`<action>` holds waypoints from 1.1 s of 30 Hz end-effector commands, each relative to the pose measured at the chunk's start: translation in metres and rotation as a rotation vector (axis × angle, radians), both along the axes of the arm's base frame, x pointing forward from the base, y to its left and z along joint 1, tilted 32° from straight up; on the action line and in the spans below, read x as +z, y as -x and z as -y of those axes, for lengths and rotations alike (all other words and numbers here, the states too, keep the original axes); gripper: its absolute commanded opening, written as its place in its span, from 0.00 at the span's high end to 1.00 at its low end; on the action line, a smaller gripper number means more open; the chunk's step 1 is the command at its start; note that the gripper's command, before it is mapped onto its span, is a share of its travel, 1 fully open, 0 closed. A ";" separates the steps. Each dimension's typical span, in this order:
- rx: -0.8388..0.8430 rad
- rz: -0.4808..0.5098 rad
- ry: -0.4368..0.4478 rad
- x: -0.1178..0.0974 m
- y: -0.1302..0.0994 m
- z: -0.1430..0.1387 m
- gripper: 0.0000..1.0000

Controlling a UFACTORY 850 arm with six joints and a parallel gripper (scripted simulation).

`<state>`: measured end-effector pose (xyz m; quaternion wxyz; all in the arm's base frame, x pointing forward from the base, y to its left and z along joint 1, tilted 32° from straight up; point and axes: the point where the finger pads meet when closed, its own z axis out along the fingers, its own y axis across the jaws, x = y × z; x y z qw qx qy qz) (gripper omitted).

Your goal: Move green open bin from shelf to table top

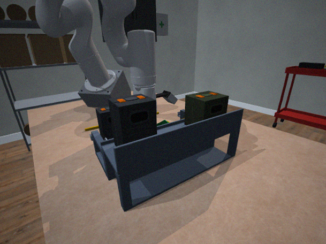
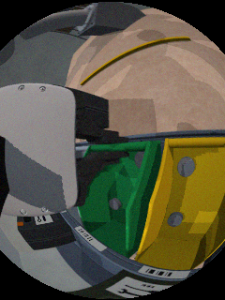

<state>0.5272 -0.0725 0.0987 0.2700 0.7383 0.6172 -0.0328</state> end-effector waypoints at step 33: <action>0.000 0.001 0.000 0.001 0.031 -0.009 1.00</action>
